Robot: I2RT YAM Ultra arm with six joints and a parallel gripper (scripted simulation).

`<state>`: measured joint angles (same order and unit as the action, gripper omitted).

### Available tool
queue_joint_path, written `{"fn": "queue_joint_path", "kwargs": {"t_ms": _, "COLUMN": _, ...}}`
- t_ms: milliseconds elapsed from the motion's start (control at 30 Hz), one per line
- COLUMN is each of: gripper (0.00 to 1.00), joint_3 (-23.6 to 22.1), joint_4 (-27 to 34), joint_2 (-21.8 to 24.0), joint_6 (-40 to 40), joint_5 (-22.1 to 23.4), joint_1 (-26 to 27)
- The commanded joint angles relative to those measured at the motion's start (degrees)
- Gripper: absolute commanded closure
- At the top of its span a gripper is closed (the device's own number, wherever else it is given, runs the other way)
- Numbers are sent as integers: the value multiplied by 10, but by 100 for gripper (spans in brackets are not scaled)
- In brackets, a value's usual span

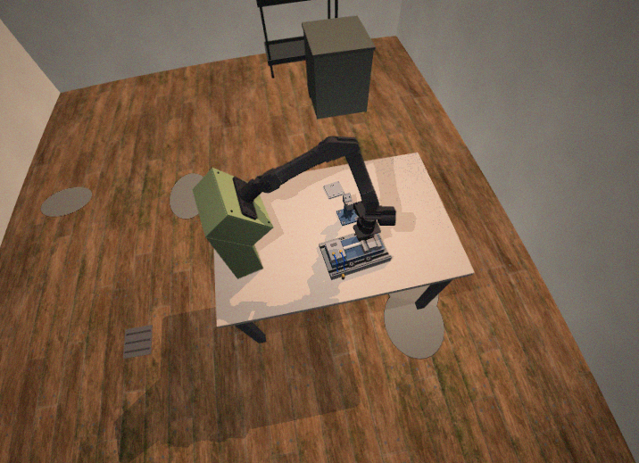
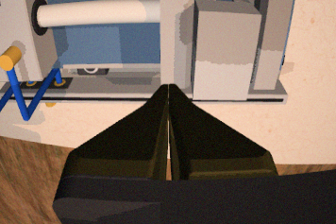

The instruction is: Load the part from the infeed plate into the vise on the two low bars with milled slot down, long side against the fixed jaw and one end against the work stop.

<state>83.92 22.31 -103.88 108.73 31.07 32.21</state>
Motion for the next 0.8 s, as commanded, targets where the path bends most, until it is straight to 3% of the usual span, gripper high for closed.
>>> {"fn": "queue_joint_path", "kwargs": {"t_ms": 0, "gripper": 100, "joint_3": 18, "joint_4": -14, "joint_2": -11, "joint_6": -8, "joint_5": -2, "joint_1": -5}}
{"fn": "queue_joint_path", "kwargs": {"t_ms": 767, "gripper": 100, "joint_3": 36, "joint_4": -48, "joint_2": -53, "joint_6": -23, "joint_5": -17, "joint_1": -18}}
